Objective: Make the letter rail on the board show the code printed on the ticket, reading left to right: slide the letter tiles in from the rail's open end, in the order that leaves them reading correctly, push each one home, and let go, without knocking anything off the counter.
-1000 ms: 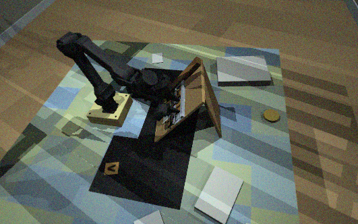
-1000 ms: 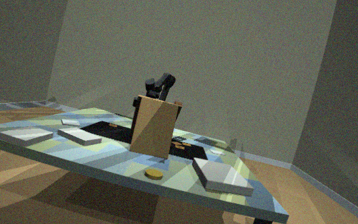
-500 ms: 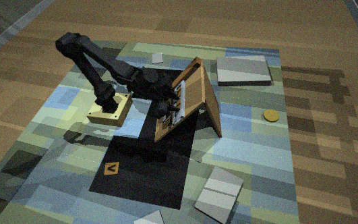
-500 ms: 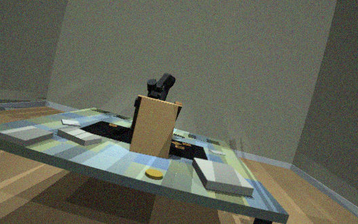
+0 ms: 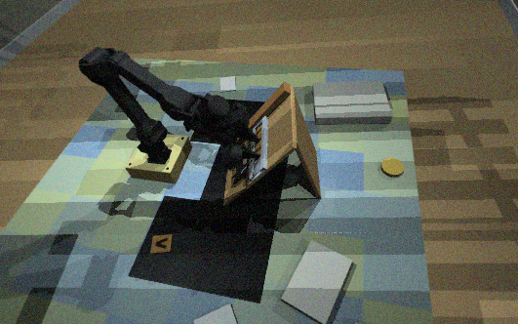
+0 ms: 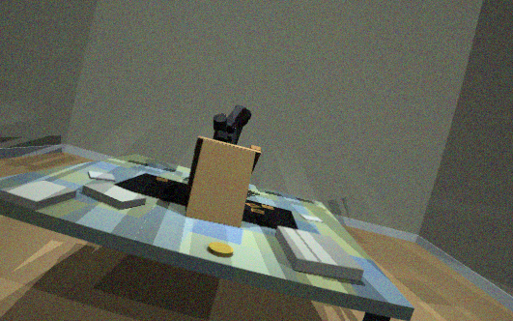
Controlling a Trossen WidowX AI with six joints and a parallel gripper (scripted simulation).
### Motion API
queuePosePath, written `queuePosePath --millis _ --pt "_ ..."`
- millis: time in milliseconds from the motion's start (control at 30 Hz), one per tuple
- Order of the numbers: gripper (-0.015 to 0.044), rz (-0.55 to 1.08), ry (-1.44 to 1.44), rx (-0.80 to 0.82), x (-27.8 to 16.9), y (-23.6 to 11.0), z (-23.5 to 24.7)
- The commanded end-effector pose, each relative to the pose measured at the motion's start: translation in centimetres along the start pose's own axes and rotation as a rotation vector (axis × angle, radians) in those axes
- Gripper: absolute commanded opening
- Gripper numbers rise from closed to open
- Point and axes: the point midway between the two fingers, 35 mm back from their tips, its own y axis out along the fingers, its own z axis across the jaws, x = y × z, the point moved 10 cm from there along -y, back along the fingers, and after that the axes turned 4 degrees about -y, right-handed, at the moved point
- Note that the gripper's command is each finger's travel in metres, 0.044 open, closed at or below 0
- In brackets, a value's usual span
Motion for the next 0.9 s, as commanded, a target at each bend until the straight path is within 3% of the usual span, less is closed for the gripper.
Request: queuePosePath --millis 0,67,433,867 --pt "0.0000 -0.003 0.005 -0.005 0.1 0.0 0.2" --pt "0.0000 -0.003 0.005 -0.005 0.1 0.0 0.3" --pt "0.0289 -0.002 0.005 -0.005 0.0 -0.4 0.2" --pt "0.0295 -0.002 0.005 -0.005 0.0 -1.7 0.2"
